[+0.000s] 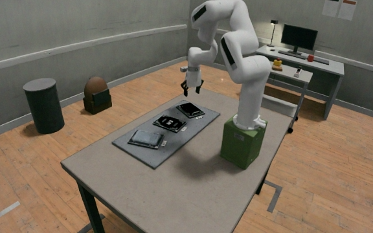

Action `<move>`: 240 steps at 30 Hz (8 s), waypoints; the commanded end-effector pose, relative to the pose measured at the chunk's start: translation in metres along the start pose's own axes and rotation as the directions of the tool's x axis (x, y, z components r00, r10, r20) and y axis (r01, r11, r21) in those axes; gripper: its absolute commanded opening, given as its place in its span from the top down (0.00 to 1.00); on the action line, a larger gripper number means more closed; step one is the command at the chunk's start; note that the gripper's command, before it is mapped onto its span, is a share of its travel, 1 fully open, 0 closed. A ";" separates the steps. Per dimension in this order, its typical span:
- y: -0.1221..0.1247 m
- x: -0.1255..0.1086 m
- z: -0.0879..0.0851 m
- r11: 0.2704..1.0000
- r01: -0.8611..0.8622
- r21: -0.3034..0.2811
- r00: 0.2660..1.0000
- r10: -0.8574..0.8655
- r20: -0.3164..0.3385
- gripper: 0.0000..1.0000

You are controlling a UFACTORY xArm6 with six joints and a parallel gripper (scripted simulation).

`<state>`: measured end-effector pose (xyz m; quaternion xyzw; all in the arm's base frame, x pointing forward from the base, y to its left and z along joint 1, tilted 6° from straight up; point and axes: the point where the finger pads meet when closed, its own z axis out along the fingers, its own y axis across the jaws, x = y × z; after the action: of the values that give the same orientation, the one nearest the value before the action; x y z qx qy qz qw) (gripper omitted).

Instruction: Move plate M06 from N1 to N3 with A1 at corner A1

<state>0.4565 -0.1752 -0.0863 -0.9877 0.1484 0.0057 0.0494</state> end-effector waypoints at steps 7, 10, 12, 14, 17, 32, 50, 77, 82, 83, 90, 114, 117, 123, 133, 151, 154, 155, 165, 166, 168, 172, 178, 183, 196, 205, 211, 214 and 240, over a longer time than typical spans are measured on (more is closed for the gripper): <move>0.000 0.002 0.016 1.000 0.000 0.000 1.000 0.000 -0.004 0.00; 0.000 0.002 0.021 1.000 0.000 0.000 1.000 0.000 -0.004 0.00; 0.000 0.002 0.024 1.000 0.000 0.000 1.000 0.000 -0.004 0.00; 0.000 0.002 0.024 1.000 0.000 0.000 1.000 0.000 -0.004 0.00; 0.000 0.002 0.029 1.000 0.000 0.000 1.000 0.000 -0.004 0.00; 0.000 0.002 0.051 1.000 0.000 0.000 1.000 0.000 -0.004 0.00; 0.000 0.002 0.077 1.000 0.000 0.000 1.000 0.000 -0.004 0.00; 0.000 0.002 0.084 1.000 0.000 0.000 1.000 0.000 -0.004 0.00; 0.000 0.002 0.086 1.000 0.000 0.000 1.000 0.000 -0.004 0.00; 0.000 0.002 0.087 1.000 0.000 0.000 1.000 0.000 -0.004 0.00; 0.000 0.002 0.092 1.000 0.000 0.000 1.000 0.000 -0.004 0.00; 0.000 0.002 0.098 1.000 0.000 0.000 1.000 0.000 -0.004 0.00; 0.000 0.002 0.098 1.000 0.000 0.000 1.000 0.000 -0.004 0.00; 0.000 0.002 0.097 1.000 0.000 0.000 1.000 0.000 -0.004 1.00; 0.000 0.002 0.097 1.000 0.000 0.000 1.000 0.000 -0.004 1.00; 0.000 0.002 0.097 1.000 0.000 0.000 1.000 0.000 -0.004 1.00; 0.000 0.002 0.097 1.000 0.000 0.000 1.000 0.000 -0.004 1.00; 0.000 0.002 0.097 1.000 0.000 0.000 1.000 0.000 -0.004 1.00; 0.000 0.002 0.097 1.000 0.000 0.000 1.000 0.000 -0.004 1.00; 0.000 0.002 0.097 1.000 0.000 0.000 1.000 0.000 -0.004 1.00; 0.000 0.002 0.097 1.000 0.000 0.000 1.000 0.000 -0.004 1.00; 0.000 0.002 0.097 1.000 0.000 0.000 1.000 0.000 -0.004 1.00; 0.000 0.002 0.093 1.000 0.000 0.000 1.000 0.000 -0.004 1.00; 0.000 0.002 0.090 1.000 0.000 0.000 1.000 0.000 -0.004 1.00; 0.000 0.002 0.082 1.000 0.000 0.000 1.000 0.000 -0.004 1.00; 0.000 0.002 0.078 1.000 0.000 0.000 1.000 0.000 -0.004 1.00; 0.000 0.002 0.077 1.000 0.000 0.000 1.000 0.000 -0.004 1.00; 0.000 0.002 0.077 1.000 0.000 0.000 1.000 0.000 -0.004 1.00; 0.000 0.002 0.042 1.000 0.000 0.000 1.000 0.000 -0.004 1.00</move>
<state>0.4565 -0.1702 -0.1376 -0.9877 0.1483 0.0058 0.0497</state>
